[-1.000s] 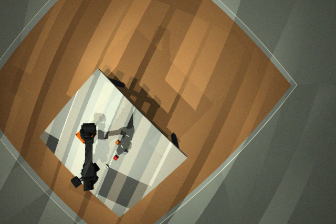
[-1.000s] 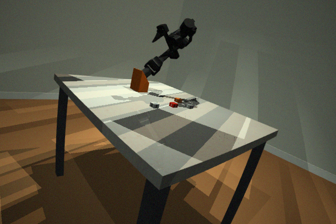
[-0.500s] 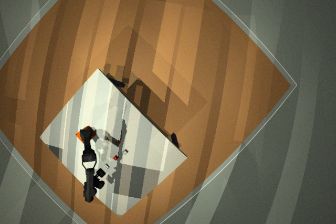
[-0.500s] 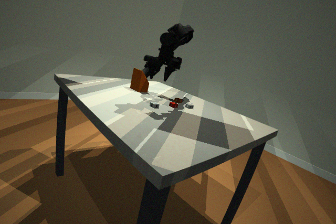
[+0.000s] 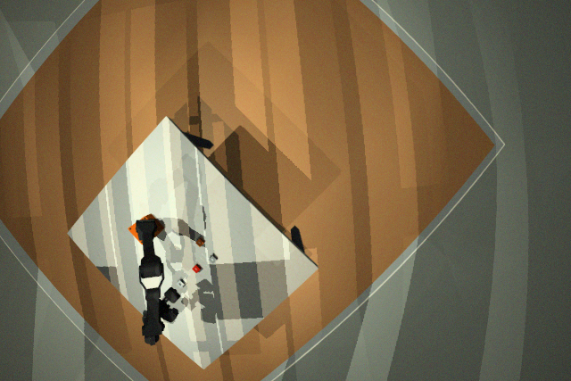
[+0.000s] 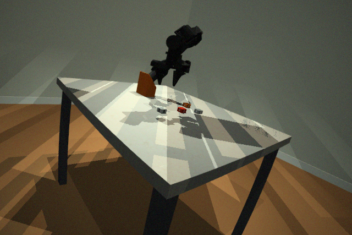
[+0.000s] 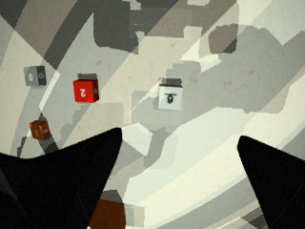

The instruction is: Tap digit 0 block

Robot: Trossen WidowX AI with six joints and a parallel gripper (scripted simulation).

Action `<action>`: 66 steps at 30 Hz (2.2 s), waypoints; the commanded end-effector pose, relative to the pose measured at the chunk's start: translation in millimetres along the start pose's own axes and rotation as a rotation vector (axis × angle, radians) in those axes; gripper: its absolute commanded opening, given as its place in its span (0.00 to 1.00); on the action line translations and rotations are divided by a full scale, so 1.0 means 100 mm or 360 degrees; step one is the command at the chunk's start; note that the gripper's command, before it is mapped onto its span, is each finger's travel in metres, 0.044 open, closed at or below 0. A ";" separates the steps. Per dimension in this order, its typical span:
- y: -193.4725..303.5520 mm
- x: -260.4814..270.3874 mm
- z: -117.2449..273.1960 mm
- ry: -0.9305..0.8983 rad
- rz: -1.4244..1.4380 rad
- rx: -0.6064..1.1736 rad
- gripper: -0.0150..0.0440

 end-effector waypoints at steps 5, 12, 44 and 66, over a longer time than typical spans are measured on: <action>0.00 0.00 -0.01 -0.0012 0.0001 -0.0002 0.93; -0.11 0.67 0.02 0.0008 -0.0006 0.0011 0.93; 0.00 1.66 0.03 -0.0023 -0.0005 0.0001 0.93; 0.47 2.50 0.01 -0.0035 -0.0009 0.0005 0.93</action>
Point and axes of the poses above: the point midway between the two fingers, 35 mm back from their tips, its own z axis back along the fingers, its own x axis across the jaws, y = z × x, the point moved 3 cm from there along z, back along the fingers, and after that the axes turned 5 degrees about z, right-handed, at the moved point
